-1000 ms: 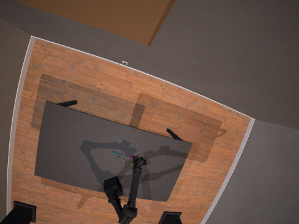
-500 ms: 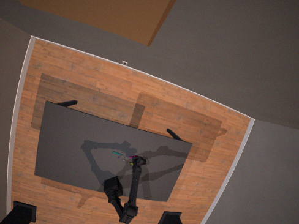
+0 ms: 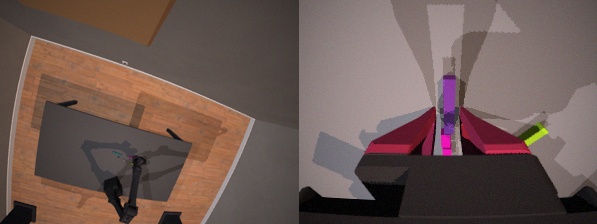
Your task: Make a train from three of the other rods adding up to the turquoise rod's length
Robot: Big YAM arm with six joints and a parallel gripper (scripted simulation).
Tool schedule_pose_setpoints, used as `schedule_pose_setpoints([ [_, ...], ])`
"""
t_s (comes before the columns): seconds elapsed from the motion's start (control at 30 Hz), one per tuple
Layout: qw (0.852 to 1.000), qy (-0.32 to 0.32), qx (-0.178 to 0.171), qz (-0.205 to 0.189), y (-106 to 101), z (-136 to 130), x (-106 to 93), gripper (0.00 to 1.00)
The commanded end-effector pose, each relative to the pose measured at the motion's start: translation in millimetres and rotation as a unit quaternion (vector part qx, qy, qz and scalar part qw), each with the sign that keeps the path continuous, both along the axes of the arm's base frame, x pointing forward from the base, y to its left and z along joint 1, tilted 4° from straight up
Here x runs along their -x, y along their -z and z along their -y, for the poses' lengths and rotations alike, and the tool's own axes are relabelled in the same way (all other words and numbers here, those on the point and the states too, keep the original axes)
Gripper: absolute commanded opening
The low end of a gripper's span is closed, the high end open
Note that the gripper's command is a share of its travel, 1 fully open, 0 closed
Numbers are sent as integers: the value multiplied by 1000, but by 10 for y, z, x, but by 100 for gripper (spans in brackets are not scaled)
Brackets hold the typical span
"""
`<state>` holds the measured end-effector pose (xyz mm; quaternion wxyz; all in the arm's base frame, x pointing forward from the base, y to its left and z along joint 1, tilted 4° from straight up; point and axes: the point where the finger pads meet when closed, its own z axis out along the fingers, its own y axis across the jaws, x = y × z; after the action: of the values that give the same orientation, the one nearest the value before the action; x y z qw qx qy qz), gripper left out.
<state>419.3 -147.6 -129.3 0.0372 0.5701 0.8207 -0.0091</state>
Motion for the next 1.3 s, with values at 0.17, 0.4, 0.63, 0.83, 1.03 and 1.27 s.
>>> schedule_pose_setpoints([
  [0.17,1000,6,5,10,22,102,-126,24],
  [0.4,1000,6,5,10,22,102,-126,24],
  [0.63,1000,6,5,10,22,102,-126,24],
  [0.83,1000,6,5,10,22,102,-126,5],
  [1.03,1000,6,5,10,22,102,-126,5],
  [1.27,1000,6,5,10,22,102,-126,5],
])
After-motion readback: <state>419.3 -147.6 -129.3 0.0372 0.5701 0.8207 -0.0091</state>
